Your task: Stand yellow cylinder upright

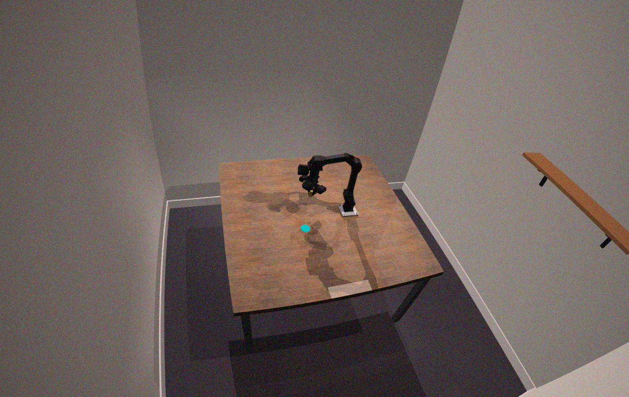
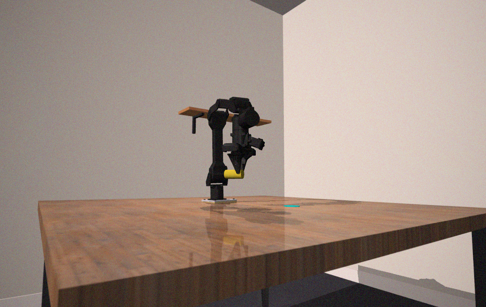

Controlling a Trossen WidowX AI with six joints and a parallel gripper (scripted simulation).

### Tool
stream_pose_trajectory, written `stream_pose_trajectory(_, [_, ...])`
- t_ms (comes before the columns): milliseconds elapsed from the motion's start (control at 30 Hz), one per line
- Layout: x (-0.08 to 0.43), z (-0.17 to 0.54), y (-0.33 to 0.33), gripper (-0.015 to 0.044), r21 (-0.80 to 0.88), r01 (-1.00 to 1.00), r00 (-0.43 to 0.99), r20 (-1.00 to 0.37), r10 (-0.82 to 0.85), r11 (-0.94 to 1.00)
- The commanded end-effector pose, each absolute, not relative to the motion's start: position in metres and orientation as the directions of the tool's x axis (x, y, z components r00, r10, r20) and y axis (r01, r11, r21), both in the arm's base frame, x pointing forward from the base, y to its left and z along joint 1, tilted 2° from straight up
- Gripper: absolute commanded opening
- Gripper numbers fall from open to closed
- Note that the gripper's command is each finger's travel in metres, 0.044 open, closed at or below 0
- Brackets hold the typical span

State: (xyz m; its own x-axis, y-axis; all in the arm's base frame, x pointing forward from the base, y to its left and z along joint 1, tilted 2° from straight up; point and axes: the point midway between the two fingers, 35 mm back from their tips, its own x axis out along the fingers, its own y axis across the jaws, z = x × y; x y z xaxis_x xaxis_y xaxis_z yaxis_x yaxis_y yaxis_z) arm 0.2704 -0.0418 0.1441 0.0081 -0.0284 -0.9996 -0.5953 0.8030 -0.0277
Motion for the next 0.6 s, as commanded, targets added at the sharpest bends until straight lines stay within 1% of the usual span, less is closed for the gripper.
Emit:
stream_pose_trajectory(0, [0.269, 0.152, -0.042, 0.0105, -0.032, -0.593, 0.009, -0.999, -0.033, 0.805])
stream_pose_trajectory(567, [0.294, 0.159, -0.006, 0.0105, -0.028, -0.698, 0.011, -1.000, -0.028, 0.715])
